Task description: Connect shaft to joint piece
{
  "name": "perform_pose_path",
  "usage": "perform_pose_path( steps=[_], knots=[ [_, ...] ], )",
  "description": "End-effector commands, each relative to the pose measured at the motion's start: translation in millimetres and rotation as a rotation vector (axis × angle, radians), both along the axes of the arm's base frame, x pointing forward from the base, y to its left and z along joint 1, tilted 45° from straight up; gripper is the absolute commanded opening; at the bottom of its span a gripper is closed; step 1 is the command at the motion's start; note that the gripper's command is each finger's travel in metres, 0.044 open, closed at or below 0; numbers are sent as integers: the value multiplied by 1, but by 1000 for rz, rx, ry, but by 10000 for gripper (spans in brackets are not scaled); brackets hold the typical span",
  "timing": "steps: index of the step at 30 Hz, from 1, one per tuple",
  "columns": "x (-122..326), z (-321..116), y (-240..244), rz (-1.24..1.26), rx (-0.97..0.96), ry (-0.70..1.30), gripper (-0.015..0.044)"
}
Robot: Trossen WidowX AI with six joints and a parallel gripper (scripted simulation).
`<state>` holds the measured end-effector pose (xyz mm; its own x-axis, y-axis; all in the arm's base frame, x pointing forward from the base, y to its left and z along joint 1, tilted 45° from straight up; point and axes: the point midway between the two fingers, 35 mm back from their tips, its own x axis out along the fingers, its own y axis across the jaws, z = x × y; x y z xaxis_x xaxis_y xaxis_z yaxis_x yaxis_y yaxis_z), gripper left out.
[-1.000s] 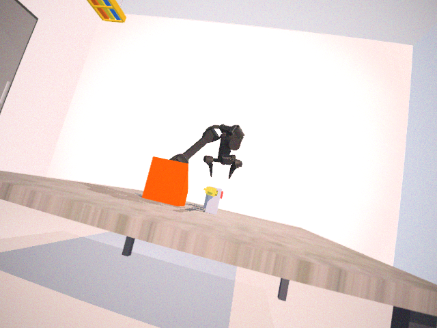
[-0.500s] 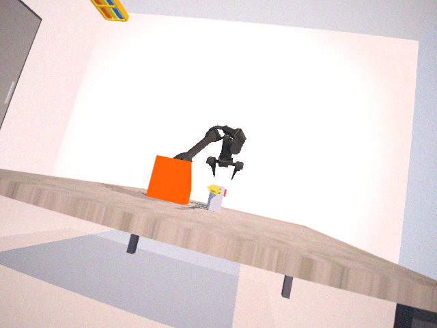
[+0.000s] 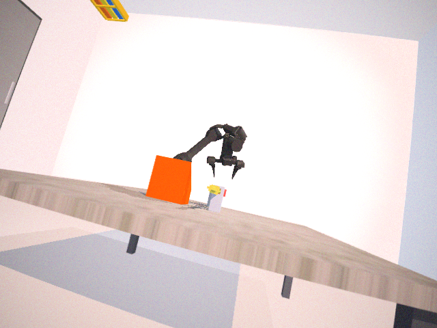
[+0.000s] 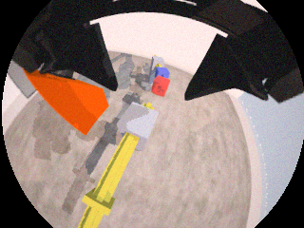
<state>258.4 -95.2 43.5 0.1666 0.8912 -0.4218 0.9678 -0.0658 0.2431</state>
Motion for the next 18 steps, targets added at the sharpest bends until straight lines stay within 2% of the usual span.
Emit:
perform_pose_path(
  steps=[1,18],
  knots=[
    [-1,-14,-13,64,-56,-111,440],
    [-8,-70,-72,359,-286,-555,440]
  ],
)
